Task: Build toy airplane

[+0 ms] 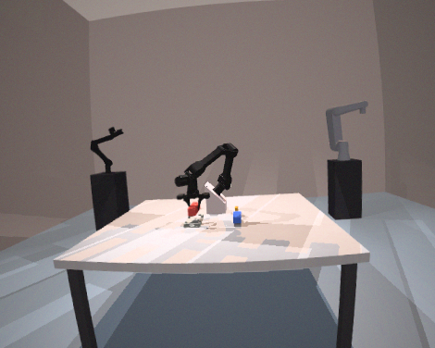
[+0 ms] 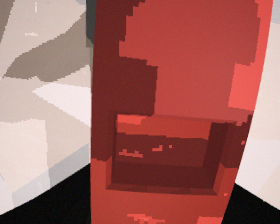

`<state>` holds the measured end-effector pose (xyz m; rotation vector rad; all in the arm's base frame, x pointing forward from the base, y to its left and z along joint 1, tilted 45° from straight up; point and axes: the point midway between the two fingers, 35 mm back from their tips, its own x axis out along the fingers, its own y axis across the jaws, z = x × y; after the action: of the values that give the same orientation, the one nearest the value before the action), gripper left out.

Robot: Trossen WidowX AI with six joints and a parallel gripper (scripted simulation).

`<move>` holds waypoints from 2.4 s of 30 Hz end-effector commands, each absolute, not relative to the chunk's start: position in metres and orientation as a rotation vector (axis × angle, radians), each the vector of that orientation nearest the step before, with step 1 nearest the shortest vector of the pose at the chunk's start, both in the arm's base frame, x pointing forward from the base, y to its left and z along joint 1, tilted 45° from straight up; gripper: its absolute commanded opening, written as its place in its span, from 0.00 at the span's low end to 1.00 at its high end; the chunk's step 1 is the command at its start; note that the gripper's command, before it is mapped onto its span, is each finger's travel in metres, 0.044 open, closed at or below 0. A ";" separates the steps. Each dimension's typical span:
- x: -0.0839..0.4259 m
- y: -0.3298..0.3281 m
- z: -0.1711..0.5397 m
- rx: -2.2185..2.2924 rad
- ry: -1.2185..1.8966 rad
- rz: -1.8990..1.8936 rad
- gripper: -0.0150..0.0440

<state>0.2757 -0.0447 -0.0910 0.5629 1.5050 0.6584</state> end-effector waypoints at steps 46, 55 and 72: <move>0.279 -0.028 -0.114 0.553 1.497 0.657 0.58; 0.278 -0.022 -0.120 0.553 1.497 0.658 0.58; 0.278 -0.022 -0.120 0.541 1.501 0.665 0.62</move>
<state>0.2775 -0.0211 -0.1200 0.5426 1.5022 0.6652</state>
